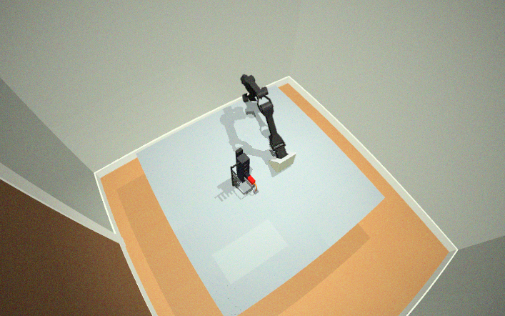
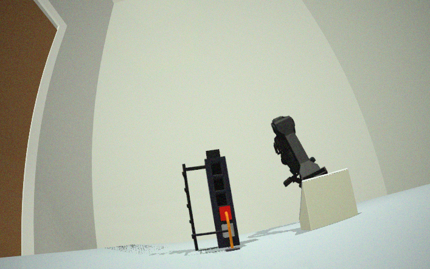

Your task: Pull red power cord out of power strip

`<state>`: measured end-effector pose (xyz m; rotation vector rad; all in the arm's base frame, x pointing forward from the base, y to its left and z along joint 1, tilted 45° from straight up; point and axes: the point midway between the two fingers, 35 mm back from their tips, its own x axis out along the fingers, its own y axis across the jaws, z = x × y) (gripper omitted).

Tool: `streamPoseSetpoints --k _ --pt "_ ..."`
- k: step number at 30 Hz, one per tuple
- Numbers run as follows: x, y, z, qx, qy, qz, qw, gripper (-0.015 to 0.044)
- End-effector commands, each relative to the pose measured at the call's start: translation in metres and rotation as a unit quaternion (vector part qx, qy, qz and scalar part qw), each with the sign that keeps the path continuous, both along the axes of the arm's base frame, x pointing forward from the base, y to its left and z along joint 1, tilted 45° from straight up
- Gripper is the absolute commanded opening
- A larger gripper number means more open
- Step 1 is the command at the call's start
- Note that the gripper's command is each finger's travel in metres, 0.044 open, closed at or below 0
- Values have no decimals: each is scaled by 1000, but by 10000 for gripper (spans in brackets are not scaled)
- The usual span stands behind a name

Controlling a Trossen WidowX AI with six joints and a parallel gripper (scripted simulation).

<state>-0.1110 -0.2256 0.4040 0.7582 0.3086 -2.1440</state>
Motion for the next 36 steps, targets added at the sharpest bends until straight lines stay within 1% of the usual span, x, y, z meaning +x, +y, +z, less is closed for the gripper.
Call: streamPoseSetpoints --k 1,11,19,28,36 --pt "25 -30 -11 17 7 64 998 160" --pt "98 -75 -29 35 27 199 979 160" --pt "169 -94 -47 47 46 305 950 160" --pt "256 -93 -69 56 71 419 904 160" --pt "335 -70 -90 59 96 514 850 160"
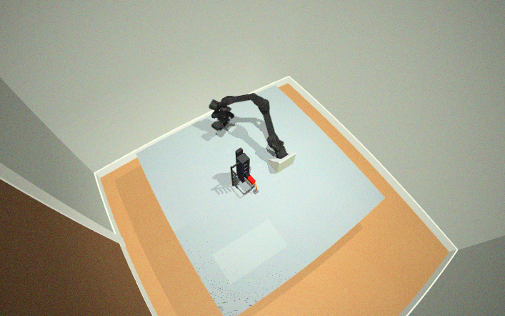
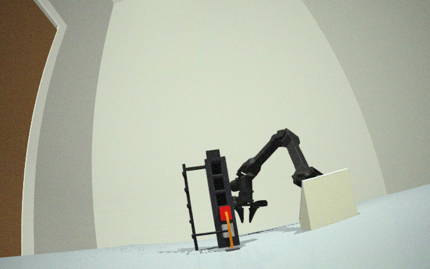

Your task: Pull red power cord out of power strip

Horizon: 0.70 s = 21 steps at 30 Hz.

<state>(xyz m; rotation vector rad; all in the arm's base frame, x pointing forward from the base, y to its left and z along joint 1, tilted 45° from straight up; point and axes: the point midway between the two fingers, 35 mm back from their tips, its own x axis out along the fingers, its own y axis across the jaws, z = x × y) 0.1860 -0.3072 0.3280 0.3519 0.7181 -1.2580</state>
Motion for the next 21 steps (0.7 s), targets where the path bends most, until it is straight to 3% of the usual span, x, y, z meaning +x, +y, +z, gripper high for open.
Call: streamPoseSetpoints --k 1,21 --pt "47 16 -17 4 20 66 998 160" --pt "205 167 -78 -13 76 337 938 160"
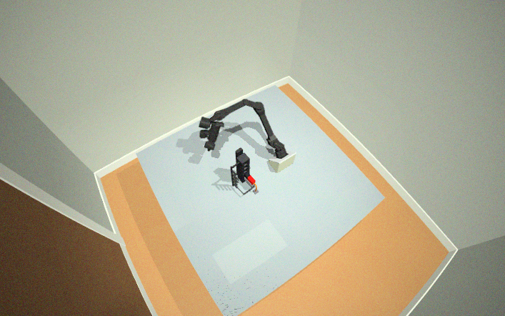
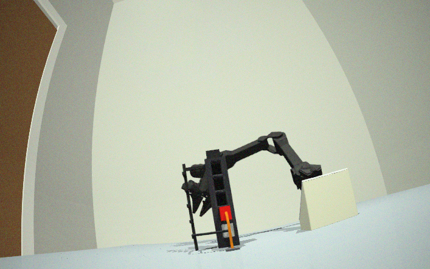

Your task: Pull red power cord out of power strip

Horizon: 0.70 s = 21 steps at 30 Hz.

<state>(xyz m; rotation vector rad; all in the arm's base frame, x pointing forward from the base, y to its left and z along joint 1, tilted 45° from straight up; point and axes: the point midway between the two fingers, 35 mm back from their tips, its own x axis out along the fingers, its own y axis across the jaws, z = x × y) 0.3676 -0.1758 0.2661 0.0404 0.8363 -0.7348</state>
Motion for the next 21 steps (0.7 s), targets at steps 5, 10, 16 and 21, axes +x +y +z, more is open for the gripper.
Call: streamPoseSetpoints --k 5,10,16,21 --pt "48 91 -34 -16 32 126 991 160" --pt "62 148 -55 -32 59 199 978 160" --pt "65 218 -83 -60 97 288 951 160" --pt "57 274 -108 -90 132 360 919 160"
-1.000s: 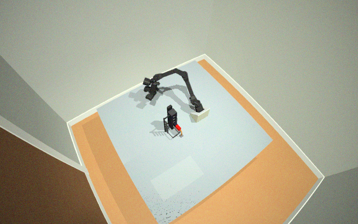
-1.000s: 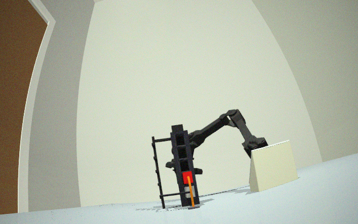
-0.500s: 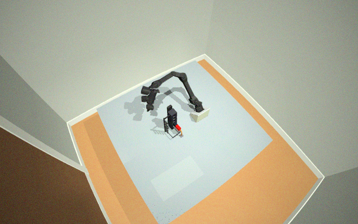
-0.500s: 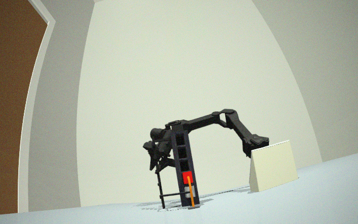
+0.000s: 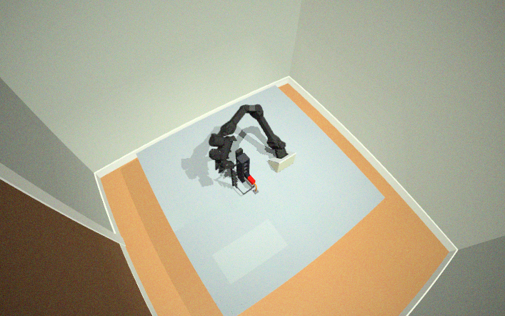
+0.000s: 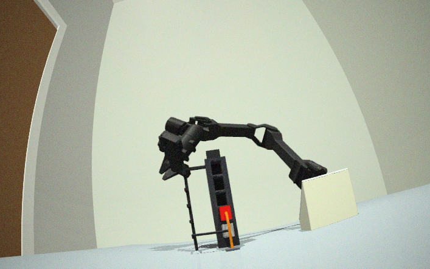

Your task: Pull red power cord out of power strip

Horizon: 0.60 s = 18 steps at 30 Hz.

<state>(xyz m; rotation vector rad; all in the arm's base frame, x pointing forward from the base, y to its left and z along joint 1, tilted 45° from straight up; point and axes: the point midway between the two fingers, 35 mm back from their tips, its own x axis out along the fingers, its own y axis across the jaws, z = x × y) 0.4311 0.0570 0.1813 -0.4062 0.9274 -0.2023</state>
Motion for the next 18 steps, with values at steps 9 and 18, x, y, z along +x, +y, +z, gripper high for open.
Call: streamPoseSetpoints --k 9,18 --pt "-36 93 -75 -121 128 189 966 160" --pt "-97 77 -156 -272 381 361 806 160"
